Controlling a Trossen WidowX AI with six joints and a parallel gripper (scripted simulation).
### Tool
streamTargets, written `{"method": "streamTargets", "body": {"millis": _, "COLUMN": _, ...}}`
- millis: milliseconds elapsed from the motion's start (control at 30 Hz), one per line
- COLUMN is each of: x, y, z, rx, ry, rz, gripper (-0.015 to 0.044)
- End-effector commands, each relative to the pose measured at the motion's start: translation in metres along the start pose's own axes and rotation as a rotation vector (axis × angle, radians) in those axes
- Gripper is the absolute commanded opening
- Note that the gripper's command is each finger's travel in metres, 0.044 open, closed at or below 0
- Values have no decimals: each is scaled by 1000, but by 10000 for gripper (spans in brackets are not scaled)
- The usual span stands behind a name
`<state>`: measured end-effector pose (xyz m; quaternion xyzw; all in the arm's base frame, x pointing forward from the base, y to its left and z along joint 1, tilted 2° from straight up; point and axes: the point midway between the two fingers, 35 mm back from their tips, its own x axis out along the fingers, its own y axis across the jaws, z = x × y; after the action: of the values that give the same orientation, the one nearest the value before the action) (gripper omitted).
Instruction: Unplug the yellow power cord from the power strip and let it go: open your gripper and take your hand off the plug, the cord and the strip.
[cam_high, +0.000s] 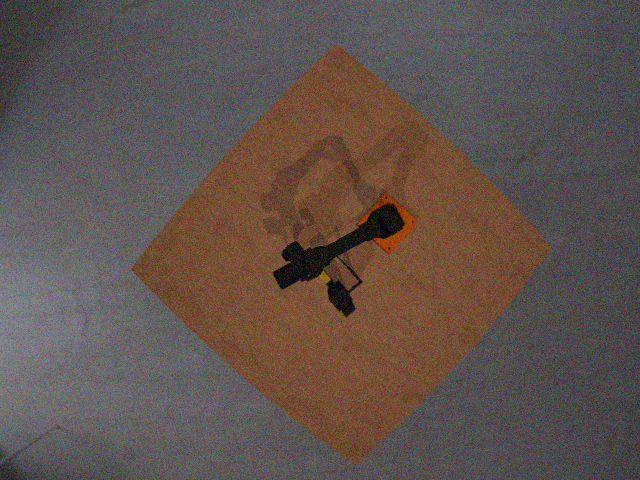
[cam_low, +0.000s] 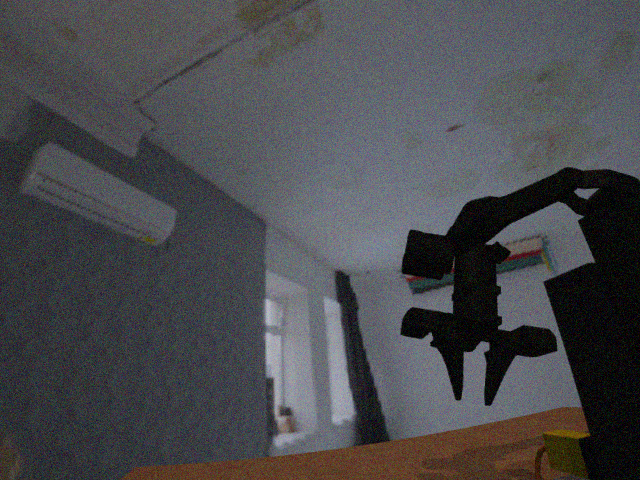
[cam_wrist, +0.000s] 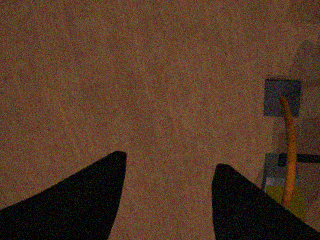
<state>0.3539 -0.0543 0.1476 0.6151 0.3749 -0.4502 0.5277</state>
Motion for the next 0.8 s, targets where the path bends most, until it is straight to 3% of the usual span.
{"method": "streamTargets", "body": {"millis": 0, "x": 18, "y": -48, "z": -13, "rx": -170, "ry": -42, "rz": -237, "gripper": 160}}
{"method": "streamTargets", "body": {"millis": 767, "x": 20, "y": -60, "z": -37, "rx": -205, "ry": -47, "rz": -282, "gripper": 160}}
